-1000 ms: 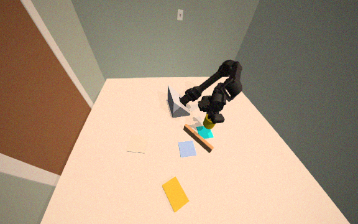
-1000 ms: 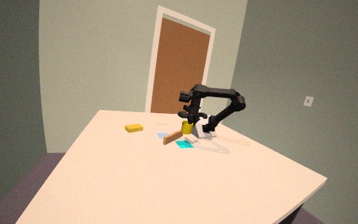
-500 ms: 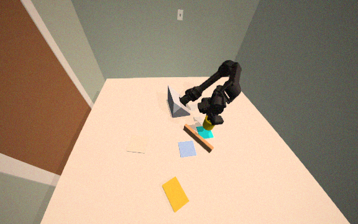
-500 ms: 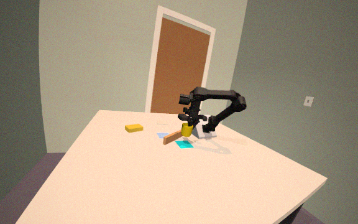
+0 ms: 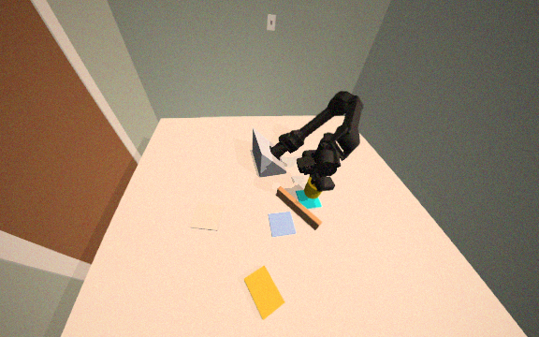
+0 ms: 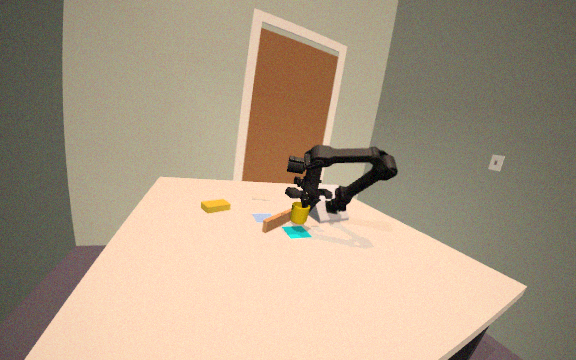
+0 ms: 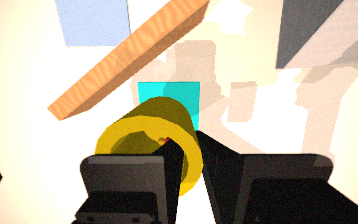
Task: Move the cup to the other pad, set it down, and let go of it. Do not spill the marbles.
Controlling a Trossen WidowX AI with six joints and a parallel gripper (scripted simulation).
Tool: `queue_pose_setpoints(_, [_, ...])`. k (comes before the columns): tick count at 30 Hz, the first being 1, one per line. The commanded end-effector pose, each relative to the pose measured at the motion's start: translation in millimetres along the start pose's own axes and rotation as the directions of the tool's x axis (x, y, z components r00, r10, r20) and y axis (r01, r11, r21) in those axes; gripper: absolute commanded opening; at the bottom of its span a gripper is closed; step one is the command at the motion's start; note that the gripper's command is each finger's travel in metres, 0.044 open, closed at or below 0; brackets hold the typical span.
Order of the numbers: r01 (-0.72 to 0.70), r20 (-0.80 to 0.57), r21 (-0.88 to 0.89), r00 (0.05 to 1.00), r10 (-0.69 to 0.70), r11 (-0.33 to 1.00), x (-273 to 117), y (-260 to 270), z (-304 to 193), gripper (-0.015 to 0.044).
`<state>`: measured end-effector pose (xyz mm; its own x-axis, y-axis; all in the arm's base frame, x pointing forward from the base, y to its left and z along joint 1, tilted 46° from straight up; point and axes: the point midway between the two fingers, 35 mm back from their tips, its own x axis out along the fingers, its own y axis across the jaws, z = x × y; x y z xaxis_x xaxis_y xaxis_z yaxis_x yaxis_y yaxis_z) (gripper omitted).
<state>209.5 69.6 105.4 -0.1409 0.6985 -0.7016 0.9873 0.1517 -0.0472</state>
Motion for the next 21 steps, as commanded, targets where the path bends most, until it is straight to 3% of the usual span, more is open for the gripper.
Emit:
queue_pose_setpoints(1, [0.001,-0.004,0.009,1.0,-0.001,1.0,6,-1,0,0.0])
queue_pose_setpoints(21, [0.001,-0.005,0.009,1.0,-0.001,1.0,31,-2,-1,0.0])
